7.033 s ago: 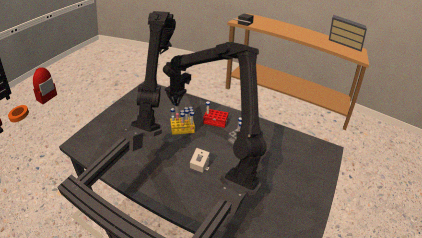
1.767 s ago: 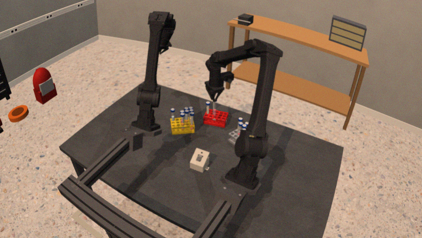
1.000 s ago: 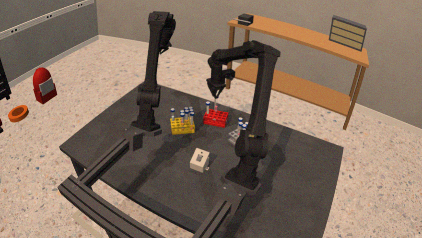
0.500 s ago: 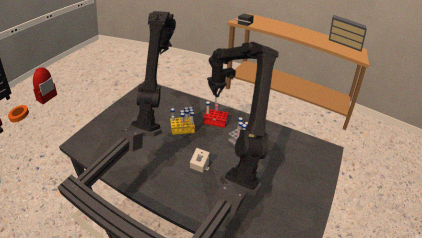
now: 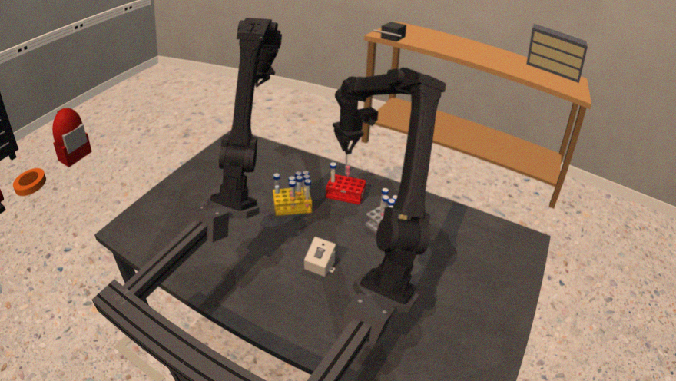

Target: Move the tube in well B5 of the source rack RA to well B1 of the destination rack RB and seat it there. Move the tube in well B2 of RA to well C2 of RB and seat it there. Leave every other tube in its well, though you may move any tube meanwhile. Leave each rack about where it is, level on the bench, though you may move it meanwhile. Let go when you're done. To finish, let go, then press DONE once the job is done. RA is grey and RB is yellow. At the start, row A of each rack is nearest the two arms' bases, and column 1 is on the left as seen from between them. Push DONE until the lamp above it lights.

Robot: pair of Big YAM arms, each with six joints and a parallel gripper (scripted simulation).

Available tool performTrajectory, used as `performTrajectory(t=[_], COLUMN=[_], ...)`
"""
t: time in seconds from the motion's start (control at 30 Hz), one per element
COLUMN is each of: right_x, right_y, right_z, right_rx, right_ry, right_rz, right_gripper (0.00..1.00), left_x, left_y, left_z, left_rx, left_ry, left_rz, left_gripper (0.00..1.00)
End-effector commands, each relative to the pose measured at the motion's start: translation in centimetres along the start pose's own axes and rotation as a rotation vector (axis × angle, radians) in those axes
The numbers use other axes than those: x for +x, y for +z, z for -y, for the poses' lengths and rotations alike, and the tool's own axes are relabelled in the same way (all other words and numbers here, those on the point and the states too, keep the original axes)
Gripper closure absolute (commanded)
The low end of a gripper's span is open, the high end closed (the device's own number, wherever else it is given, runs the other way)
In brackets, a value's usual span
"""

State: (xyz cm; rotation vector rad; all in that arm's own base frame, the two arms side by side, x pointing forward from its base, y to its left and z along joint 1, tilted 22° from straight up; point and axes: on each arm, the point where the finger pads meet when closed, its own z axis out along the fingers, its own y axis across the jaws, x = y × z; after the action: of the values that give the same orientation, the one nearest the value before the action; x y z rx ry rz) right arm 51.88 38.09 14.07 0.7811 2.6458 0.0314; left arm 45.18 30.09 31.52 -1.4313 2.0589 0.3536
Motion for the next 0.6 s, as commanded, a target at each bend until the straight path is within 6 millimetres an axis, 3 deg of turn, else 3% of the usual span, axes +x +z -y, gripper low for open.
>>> performTrajectory(t=[0.0,0.5,0.53,0.57], right_x=[-0.9,-0.9,-1.35,-1.01], right_y=[-1.97,-2.03,-2.91,-2.5], right_z=[-1.39,-1.39,-2.05,-2.12], right_rx=[-0.038,-0.038,-0.052,-0.046], right_ry=[0.008,0.008,0.005,0.002], right_rz=[0.01,0.01,0.013,0.011], right_gripper=[1.0,1.0,1.0,1.0], left_x=[-1.49,-1.49,-1.49,-1.49], left_y=[-1.26,-1.26,-1.26,-1.26], left_z=[0.51,0.51,0.51,0.51], left_rx=[0.021,0.021,0.021,0.021], left_ry=[-0.013,-0.013,-0.013,-0.013], left_rz=[0.031,0.031,0.031,0.031], left_gripper=[0.7,0.7,0.7,0.7])
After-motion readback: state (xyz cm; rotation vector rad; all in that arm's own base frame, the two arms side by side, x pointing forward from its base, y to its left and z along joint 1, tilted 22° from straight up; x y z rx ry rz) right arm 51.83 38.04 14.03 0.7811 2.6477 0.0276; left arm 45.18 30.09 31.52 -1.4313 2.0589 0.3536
